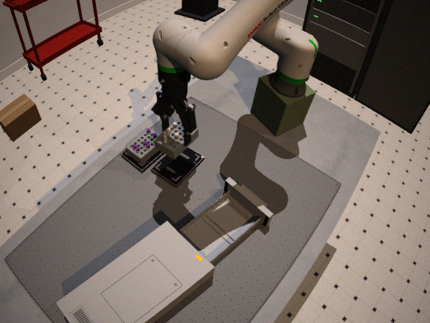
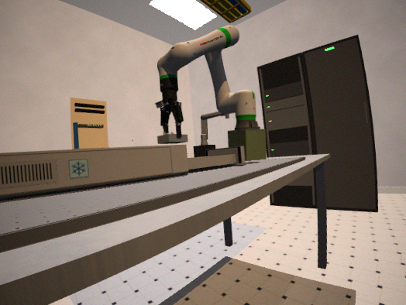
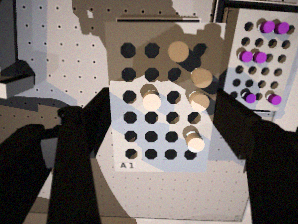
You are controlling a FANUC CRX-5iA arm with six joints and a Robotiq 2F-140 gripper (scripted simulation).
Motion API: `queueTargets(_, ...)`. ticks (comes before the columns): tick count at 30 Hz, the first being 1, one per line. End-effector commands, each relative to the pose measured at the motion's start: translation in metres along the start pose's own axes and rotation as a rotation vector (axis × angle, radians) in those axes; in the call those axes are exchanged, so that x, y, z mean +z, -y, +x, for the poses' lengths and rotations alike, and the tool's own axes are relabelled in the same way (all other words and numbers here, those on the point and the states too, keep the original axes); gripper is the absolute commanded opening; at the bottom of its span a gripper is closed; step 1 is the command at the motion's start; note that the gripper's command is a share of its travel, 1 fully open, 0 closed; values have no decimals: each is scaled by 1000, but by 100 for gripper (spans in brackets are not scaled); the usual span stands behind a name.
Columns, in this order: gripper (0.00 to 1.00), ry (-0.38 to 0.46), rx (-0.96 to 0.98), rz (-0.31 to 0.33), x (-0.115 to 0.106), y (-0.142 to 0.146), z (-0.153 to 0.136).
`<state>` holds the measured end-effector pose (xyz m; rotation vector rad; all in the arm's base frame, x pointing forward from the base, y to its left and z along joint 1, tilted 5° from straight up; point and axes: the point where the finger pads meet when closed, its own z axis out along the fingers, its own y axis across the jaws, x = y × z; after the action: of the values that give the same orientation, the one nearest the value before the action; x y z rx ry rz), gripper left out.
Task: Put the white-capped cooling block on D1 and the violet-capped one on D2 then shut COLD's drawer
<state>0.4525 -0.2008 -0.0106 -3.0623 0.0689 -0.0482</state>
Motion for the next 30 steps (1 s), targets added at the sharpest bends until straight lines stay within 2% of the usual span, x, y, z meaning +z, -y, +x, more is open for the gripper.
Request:
queueTargets(1, 10, -2, 0, -1, 4, 0, 1)
queueTargets(4, 10, -2, 0, -1, 8, 0, 1)
queueTargets(17, 10, -2, 0, -1, 53, -1, 1)
queueTargets(30, 10, -2, 0, -1, 71, -1, 1)
